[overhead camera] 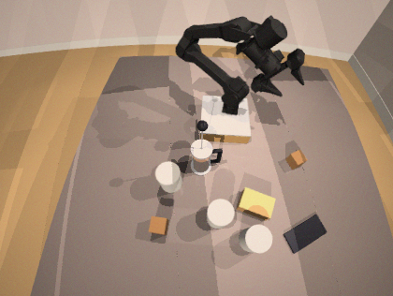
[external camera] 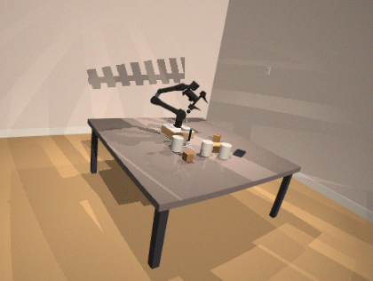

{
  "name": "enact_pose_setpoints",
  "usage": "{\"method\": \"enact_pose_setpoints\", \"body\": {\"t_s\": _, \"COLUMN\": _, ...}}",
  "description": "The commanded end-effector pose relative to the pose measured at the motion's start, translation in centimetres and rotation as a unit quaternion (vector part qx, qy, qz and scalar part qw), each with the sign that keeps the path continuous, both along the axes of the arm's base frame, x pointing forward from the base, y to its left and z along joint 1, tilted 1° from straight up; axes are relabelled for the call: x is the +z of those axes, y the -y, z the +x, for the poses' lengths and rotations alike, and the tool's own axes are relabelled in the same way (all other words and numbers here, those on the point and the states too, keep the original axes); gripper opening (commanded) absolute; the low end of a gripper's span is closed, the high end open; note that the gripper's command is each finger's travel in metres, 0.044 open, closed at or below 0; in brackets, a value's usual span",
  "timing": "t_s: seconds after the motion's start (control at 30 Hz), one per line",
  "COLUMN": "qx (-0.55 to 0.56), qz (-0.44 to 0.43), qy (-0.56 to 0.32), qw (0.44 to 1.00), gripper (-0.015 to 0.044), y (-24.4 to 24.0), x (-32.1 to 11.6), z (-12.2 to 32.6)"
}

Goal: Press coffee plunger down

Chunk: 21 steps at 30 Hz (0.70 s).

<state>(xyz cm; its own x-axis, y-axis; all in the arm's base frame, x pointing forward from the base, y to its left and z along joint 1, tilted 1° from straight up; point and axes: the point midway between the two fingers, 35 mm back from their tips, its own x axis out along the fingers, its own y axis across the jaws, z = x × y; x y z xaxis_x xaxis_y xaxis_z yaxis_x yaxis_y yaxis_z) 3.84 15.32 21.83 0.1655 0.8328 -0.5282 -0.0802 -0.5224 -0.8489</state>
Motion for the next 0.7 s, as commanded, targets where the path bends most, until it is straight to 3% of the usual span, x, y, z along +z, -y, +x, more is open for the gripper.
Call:
{"method": "enact_pose_setpoints", "body": {"t_s": 0.0, "qx": -0.003, "qz": 0.001, "qy": -0.001, "qw": 1.000, "gripper": 0.0426, "y": 0.0, "x": 0.0, "z": 0.1}}
{"method": "enact_pose_setpoints", "body": {"t_s": 0.2, "qx": -0.086, "qz": 0.009, "qy": -0.026, "qw": 0.996, "gripper": 0.0440, "y": 0.3, "x": 0.8, "z": 2.3}}
{"method": "enact_pose_setpoints", "body": {"t_s": 0.37, "qx": -0.238, "qz": 0.042, "qy": -0.093, "qw": 0.966, "gripper": 0.0440, "y": 1.6, "x": 1.9, "z": 5.6}}
{"method": "enact_pose_setpoints", "body": {"t_s": 0.5, "qx": -0.398, "qz": 0.103, "qy": -0.175, "qw": 0.895, "gripper": 0.0440, "y": 3.7, "x": 3.1, "z": 8.7}}
{"method": "enact_pose_setpoints", "body": {"t_s": 0.67, "qx": -0.565, "qz": 0.201, "qy": -0.255, "qw": 0.759, "gripper": 0.0440, "y": 7.3, "x": 4.6, "z": 11.9}}
